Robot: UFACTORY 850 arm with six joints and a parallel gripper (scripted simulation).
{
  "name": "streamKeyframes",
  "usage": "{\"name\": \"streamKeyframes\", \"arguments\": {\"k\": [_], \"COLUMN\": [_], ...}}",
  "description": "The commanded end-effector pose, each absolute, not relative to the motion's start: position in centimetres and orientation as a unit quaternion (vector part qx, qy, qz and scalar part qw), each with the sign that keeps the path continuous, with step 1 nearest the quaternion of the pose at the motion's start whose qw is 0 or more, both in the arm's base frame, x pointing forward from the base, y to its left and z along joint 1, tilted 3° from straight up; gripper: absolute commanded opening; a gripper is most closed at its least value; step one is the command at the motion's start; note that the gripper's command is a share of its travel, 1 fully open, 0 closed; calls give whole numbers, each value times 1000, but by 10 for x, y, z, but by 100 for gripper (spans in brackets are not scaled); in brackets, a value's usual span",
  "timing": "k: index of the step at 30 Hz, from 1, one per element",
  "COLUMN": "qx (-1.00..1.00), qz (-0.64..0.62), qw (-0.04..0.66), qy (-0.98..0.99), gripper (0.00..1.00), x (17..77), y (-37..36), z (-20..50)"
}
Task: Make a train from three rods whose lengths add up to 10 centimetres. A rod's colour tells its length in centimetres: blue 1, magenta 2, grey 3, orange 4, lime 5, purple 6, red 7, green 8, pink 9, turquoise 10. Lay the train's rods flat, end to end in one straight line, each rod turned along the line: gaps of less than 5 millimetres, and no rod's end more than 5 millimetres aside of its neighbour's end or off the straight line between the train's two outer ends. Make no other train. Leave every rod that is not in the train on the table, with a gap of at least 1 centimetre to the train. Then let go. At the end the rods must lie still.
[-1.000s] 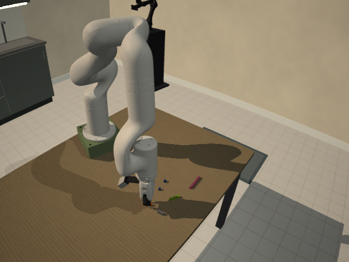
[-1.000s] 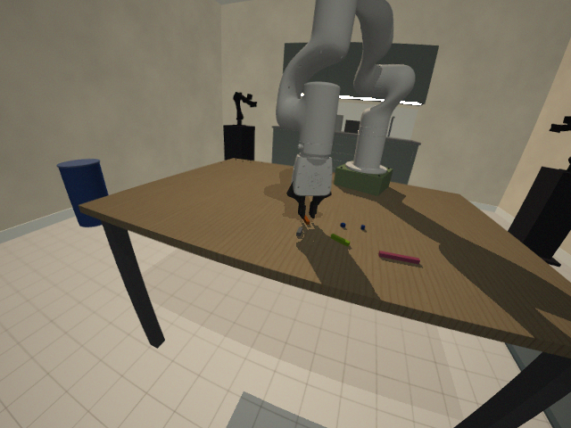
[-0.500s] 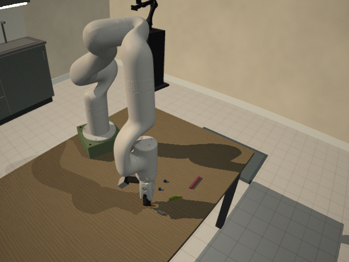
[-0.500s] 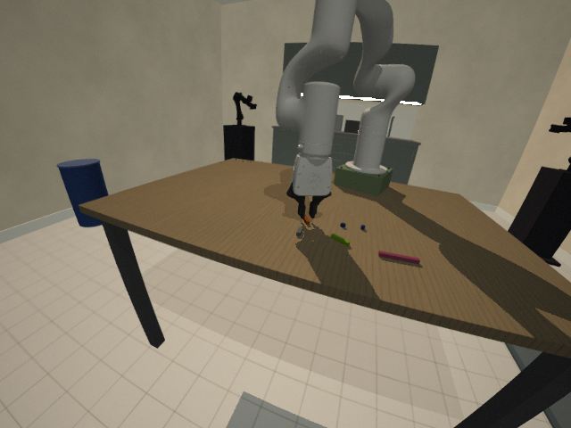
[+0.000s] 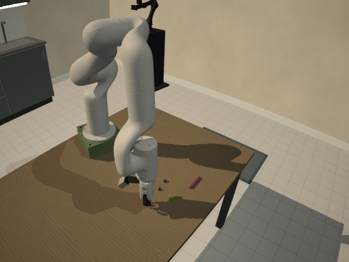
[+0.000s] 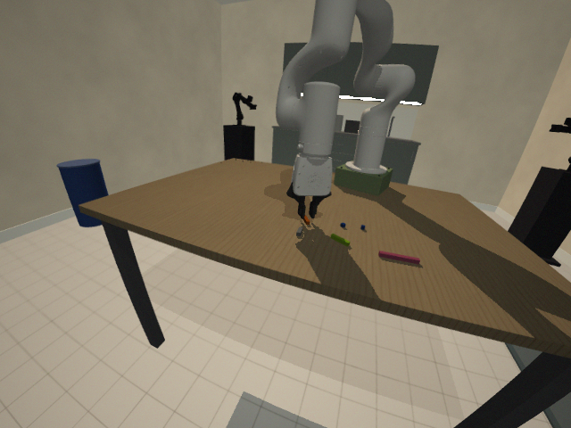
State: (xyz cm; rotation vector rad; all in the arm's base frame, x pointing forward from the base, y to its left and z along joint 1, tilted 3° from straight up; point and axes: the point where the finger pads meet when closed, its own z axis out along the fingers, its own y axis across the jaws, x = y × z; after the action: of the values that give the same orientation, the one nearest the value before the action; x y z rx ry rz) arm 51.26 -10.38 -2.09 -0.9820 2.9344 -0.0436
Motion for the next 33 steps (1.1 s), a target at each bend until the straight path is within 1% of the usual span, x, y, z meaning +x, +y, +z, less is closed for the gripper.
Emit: {"name": "streamKeyframes", "arguments": {"k": [1,33], "qx": [-317,-317], "qz": [-14,-14], "qw": [24,24], "qy": [948,948], "gripper": [24,24], "x": [513,514], "y": [-104,-104], "z": [-20,-28]}}
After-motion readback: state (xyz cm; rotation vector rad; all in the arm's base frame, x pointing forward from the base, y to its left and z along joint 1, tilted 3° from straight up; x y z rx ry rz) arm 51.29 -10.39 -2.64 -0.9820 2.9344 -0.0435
